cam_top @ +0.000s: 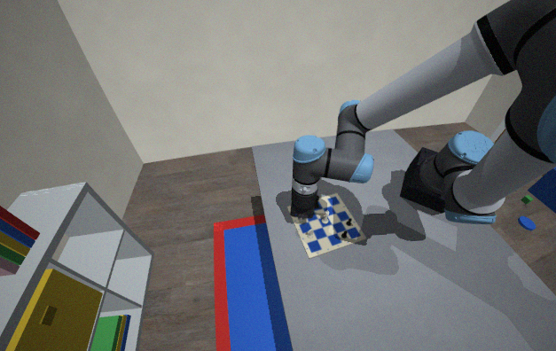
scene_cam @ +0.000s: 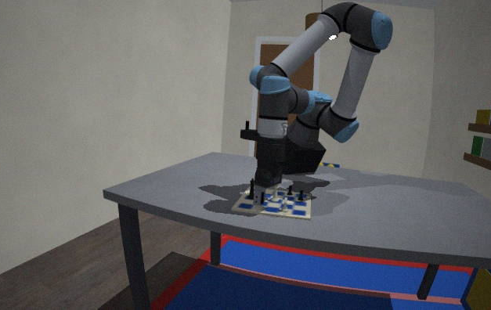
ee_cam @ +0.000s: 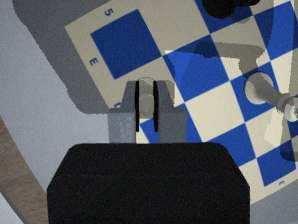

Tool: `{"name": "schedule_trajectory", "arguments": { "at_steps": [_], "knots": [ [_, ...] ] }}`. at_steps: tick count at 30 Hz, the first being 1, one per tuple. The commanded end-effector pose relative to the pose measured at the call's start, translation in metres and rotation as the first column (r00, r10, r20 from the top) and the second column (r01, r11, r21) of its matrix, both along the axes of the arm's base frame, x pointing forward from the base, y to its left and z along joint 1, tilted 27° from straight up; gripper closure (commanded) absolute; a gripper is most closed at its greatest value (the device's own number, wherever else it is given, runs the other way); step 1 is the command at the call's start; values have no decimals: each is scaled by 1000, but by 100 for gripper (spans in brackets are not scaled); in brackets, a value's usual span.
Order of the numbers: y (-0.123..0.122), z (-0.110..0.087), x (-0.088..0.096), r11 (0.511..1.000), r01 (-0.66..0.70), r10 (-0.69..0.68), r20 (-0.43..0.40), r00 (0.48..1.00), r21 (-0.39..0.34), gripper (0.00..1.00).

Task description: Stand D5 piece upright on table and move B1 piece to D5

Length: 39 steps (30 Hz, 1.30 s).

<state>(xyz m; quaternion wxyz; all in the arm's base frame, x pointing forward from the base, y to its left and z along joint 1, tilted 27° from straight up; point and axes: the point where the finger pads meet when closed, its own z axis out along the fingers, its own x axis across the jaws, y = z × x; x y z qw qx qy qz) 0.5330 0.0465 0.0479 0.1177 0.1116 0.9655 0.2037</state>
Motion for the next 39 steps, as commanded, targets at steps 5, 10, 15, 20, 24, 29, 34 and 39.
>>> {"name": "schedule_trajectory", "arguments": {
  "at_steps": [5, 10, 15, 20, 24, 29, 34, 39],
  "knots": [
    [0, 1, 0, 1000, 0, 0, 1, 1000, 0, 100],
    [0, 1, 0, 1000, 0, 0, 1, 1000, 0, 100],
    [0, 1, 0, 1000, 0, 0, 1, 1000, 0, 100],
    [0, 1, 0, 1000, 0, 0, 1, 1000, 0, 100],
    [0, 1, 0, 1000, 0, 0, 1, 1000, 0, 100],
    [-1, 1, 0, 1000, 0, 0, 1, 1000, 0, 100],
    [-4, 11, -3, 1000, 0, 0, 1, 1000, 0, 100],
    [-11, 27, -8, 1000, 0, 0, 1, 1000, 0, 100]
  ]
}}
